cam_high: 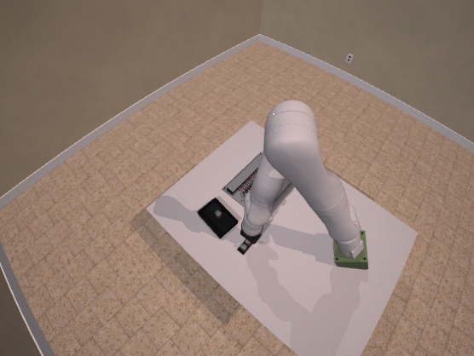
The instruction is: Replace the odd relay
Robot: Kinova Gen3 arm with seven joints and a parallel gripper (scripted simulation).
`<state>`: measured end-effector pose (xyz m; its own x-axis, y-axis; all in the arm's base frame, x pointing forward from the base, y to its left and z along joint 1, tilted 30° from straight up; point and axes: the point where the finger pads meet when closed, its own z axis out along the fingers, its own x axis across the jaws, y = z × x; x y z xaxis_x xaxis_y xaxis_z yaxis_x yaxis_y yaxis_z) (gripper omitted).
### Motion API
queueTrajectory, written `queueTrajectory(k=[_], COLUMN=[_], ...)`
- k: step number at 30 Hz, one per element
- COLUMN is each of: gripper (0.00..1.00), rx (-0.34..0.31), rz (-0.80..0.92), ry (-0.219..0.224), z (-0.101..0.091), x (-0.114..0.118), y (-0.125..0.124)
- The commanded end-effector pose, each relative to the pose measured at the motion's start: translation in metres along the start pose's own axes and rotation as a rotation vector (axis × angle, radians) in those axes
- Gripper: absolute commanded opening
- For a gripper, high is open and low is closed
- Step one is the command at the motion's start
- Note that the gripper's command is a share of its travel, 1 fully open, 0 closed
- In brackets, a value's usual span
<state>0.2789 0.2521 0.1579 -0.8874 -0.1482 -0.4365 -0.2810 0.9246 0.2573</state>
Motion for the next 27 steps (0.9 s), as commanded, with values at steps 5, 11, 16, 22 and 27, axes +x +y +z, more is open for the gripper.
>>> queueTrajectory(k=[5, 11, 16, 22, 27], gripper=[1.00, 1.00, 1.00, 1.00, 1.00], rx=[0.001, 0.002, 0.001, 0.002, 0.002], rz=[-0.001, -0.001, 0.000, -0.001, -0.001], ry=[0.002, 0.003, 0.001, 0.002, 0.003], z=[0.004, 0.007, 0.007, 0.011, 0.013], x=[0.000, 0.001, 0.000, 0.000, 0.000], y=[0.000, 0.000, 0.000, 0.000, 0.000])
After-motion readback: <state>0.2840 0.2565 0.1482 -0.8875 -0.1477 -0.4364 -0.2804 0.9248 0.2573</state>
